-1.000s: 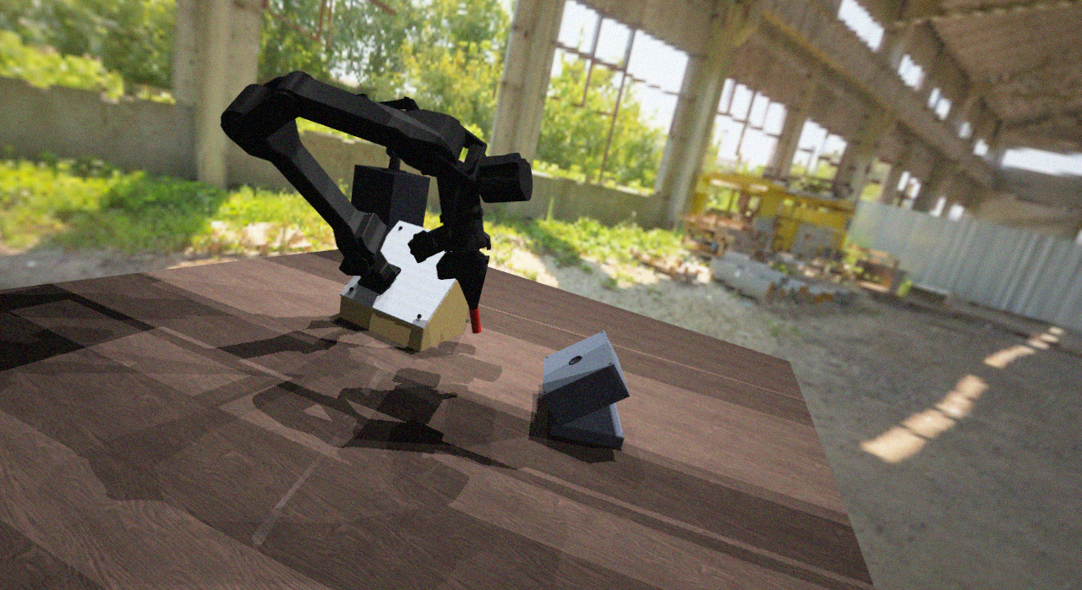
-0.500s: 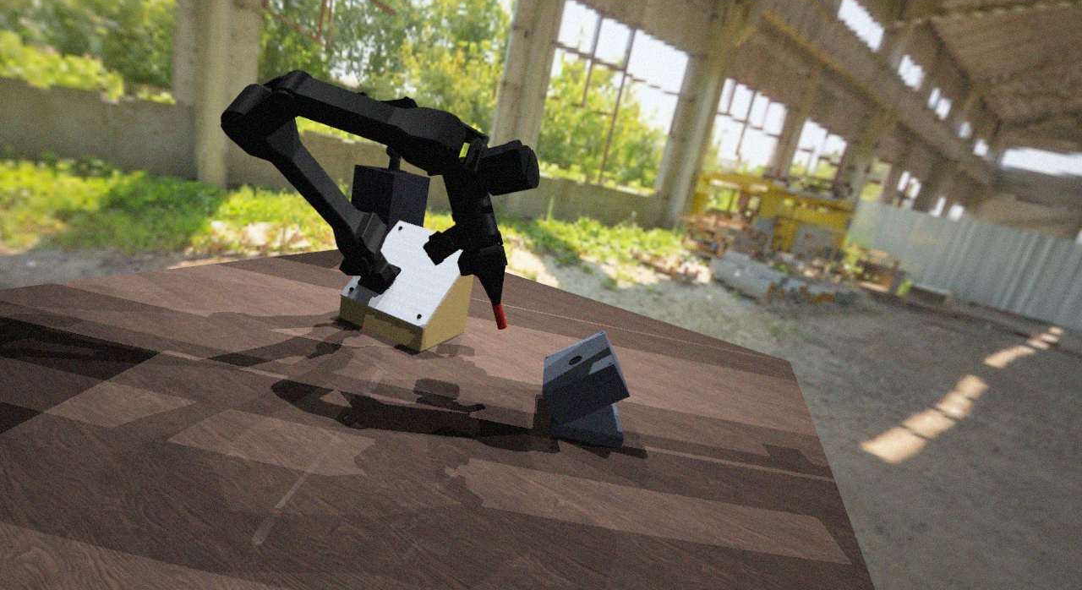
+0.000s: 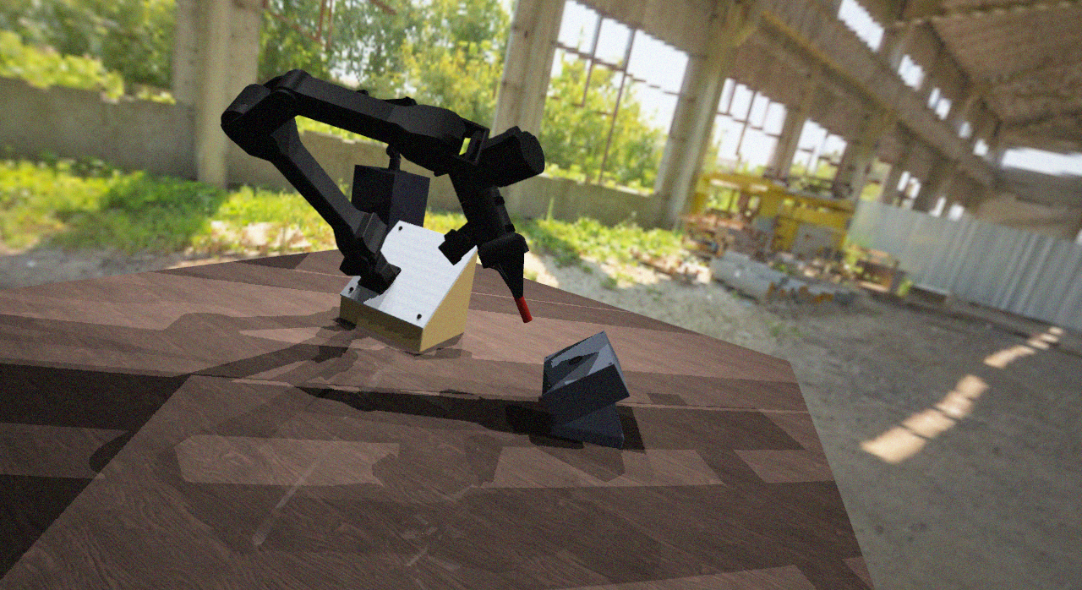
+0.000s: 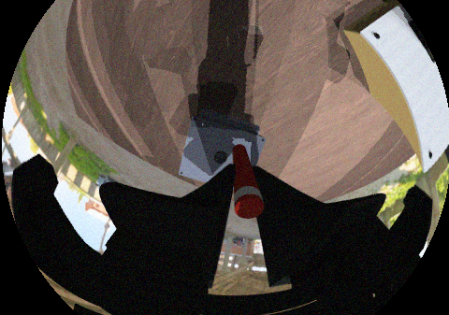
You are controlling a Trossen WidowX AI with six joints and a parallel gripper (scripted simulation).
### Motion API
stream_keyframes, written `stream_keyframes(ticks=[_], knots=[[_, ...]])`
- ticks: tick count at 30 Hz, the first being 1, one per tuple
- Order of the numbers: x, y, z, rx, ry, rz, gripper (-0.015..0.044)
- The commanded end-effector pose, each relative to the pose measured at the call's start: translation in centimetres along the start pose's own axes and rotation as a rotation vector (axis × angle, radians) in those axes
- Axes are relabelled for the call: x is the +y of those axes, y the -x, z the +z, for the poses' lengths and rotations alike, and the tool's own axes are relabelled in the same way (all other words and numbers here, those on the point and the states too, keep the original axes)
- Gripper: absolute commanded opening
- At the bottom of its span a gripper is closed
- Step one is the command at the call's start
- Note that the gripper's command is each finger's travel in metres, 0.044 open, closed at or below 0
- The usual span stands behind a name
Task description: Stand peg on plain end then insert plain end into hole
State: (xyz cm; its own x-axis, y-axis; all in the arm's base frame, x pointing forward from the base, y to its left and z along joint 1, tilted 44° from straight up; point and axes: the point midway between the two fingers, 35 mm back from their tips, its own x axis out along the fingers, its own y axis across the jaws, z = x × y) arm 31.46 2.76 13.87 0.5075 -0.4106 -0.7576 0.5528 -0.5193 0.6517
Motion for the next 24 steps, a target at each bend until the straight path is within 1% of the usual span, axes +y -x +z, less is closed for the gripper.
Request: stream_keyframes(ticks=[1,9,24], knots=[[0.6,0.3,-1.1,0.048,0.02,0.018,0.0],[1.0,0.2,-2.0,0.083,0.038,0.034,0.0],[1.4,-2.5,-2.9,0.098,0.045,0.041,0.0]])
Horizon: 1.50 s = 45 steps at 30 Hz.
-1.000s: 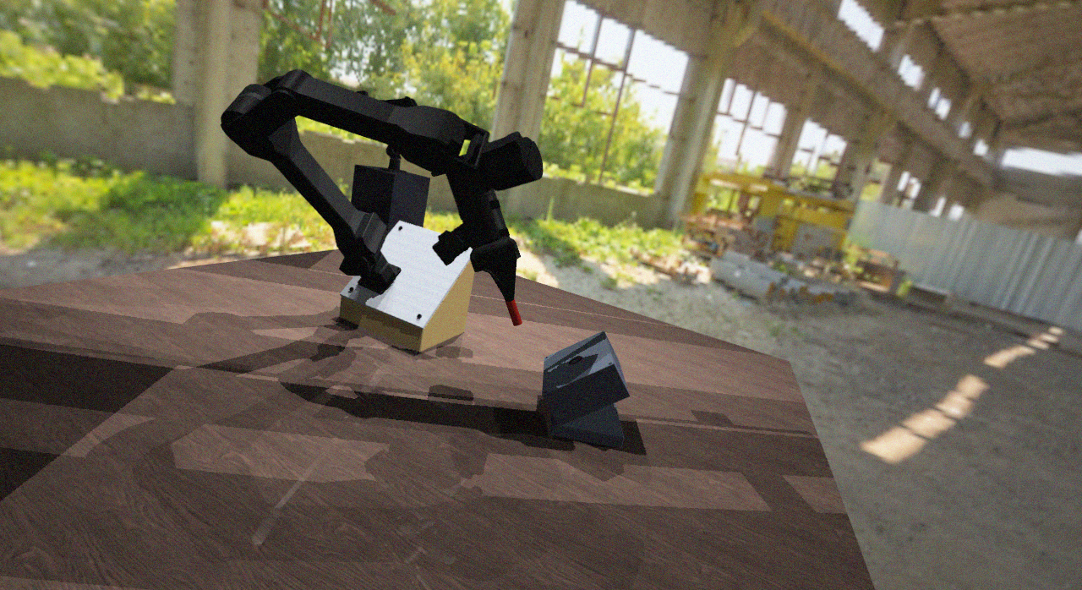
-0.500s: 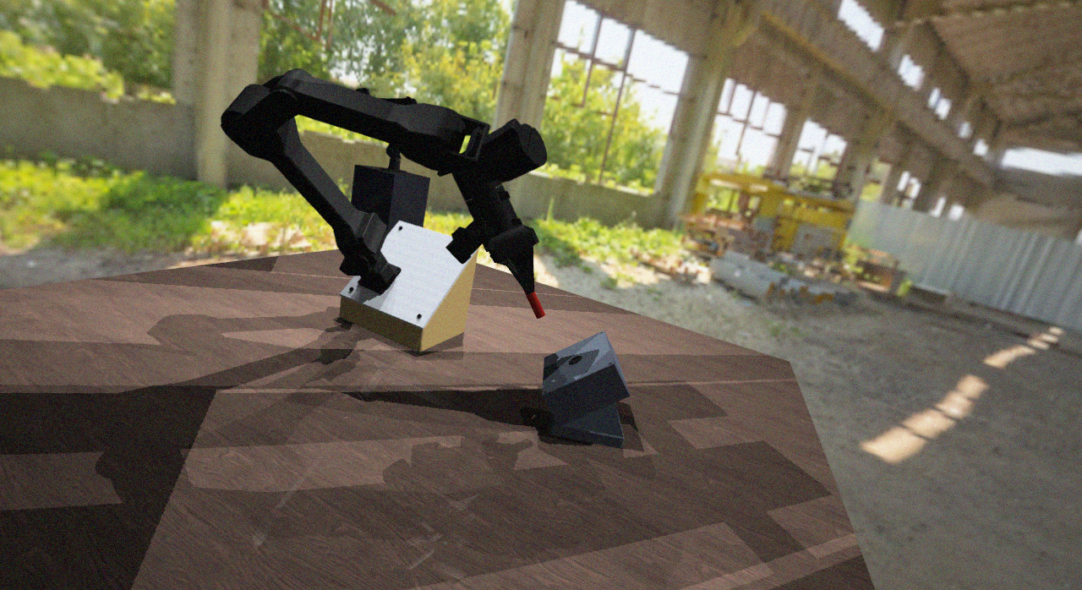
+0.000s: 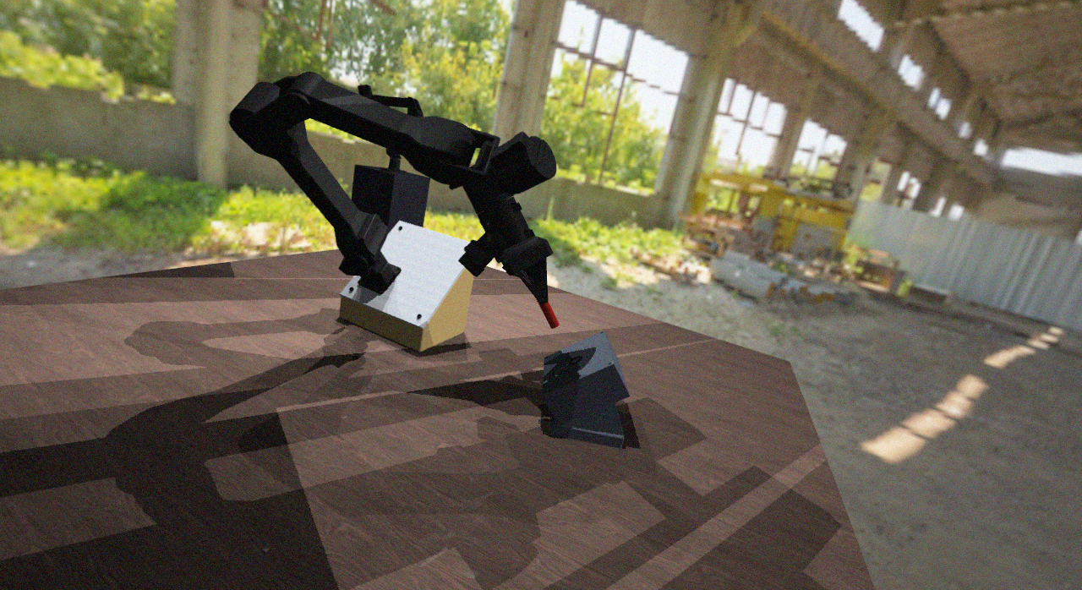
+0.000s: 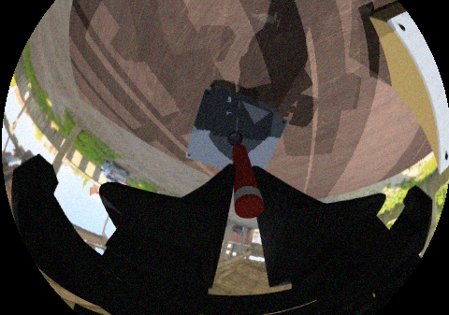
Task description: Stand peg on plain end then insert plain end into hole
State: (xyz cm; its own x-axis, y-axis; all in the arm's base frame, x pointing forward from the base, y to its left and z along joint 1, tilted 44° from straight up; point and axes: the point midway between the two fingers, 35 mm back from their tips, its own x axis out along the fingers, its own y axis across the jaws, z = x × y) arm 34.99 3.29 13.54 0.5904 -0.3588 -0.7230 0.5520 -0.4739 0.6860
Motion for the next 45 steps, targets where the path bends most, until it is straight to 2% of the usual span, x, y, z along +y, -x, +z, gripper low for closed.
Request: stream_keyframes(ticks=[1,37,45], knots=[[-0.1,-0.9,-0.1,0.005,0.008,-0.002,0.0],[0.1,-5.5,-0.3,0.019,0.005,0.009,0.0],[0.2,-5.2,-0.2,0.016,0.0,0.011,0.0]])
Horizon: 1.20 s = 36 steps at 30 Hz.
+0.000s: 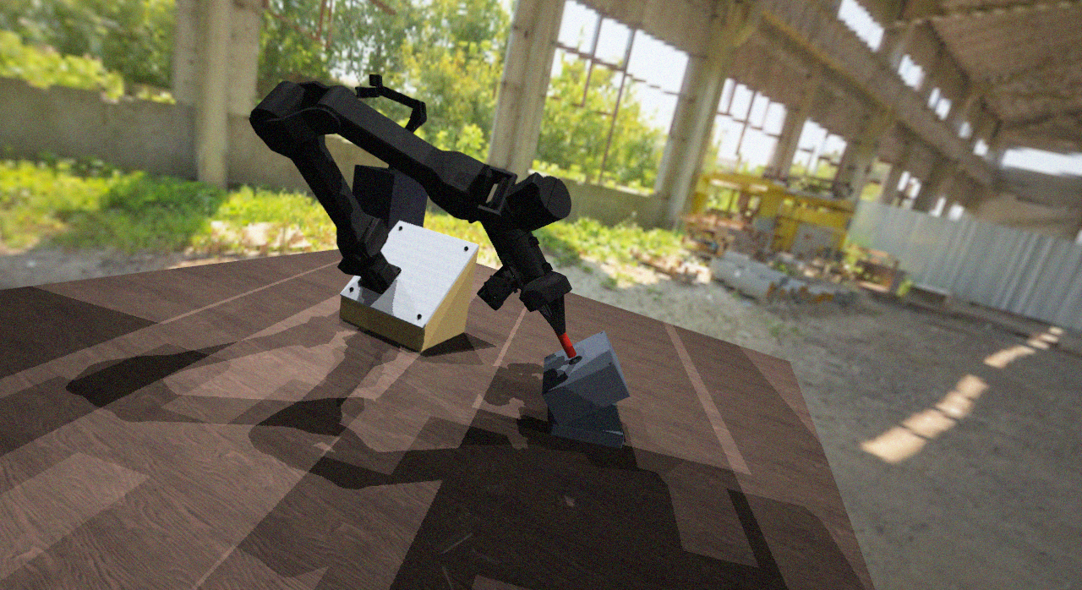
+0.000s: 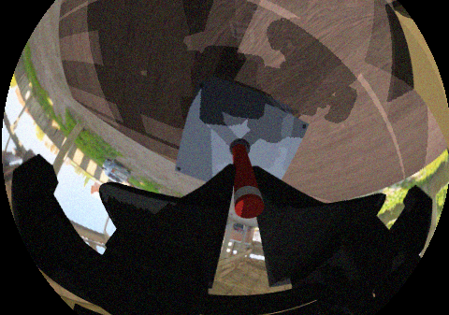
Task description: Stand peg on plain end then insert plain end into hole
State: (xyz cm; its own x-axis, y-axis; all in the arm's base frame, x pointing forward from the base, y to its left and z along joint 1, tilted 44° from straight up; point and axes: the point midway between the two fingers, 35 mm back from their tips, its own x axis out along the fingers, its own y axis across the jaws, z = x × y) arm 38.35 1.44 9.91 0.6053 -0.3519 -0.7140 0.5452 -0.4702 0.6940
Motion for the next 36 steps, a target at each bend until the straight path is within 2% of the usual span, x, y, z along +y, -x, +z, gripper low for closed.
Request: stream_keyframes(ticks=[1,36], knots=[[0.0,0.1,0.0,0.001,0.0,0.0,0.0],[0.0,-1.1,-0.3,0.001,0.0,0.001,0.0]])
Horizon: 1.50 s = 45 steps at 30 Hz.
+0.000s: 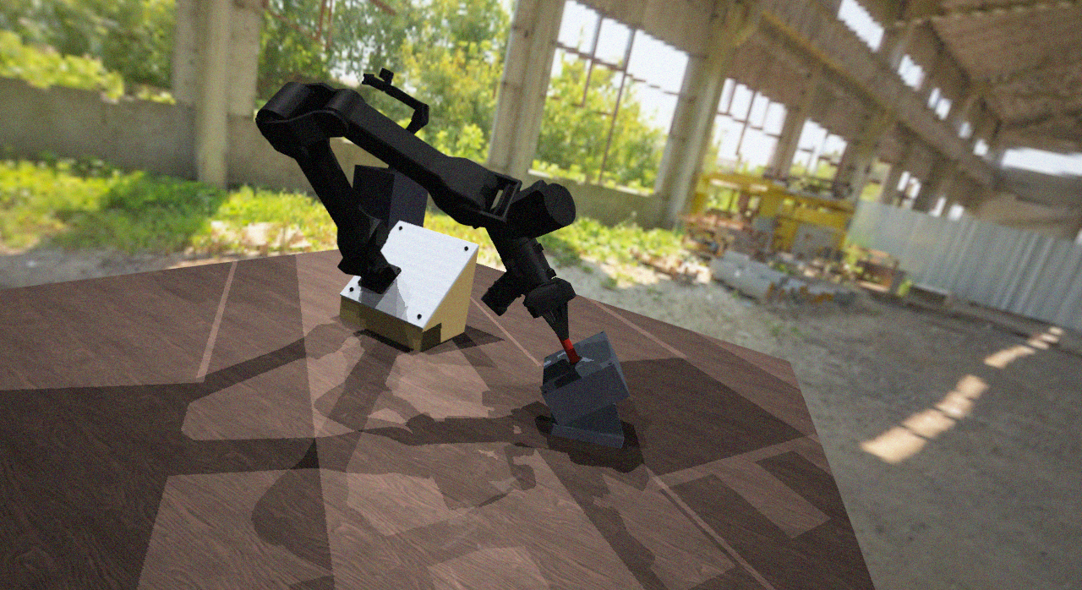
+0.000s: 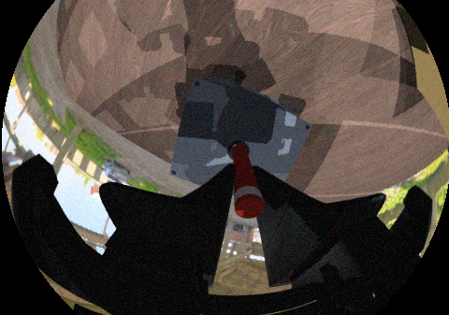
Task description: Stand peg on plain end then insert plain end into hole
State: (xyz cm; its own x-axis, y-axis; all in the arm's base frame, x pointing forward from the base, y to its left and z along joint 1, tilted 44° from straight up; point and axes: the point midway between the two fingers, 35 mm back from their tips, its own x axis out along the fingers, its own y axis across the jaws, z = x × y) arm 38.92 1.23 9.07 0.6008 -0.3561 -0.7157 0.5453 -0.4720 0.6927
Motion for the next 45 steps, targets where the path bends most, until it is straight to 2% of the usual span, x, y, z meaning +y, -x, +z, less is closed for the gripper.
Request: stream_keyframes(ticks=[1,45], knots=[[0.2,-0.2,-0.2,0.007,0.001,0.002,0.0],[0.0,-2.3,-0.1,0.0,0.0,0.0,0.0]])
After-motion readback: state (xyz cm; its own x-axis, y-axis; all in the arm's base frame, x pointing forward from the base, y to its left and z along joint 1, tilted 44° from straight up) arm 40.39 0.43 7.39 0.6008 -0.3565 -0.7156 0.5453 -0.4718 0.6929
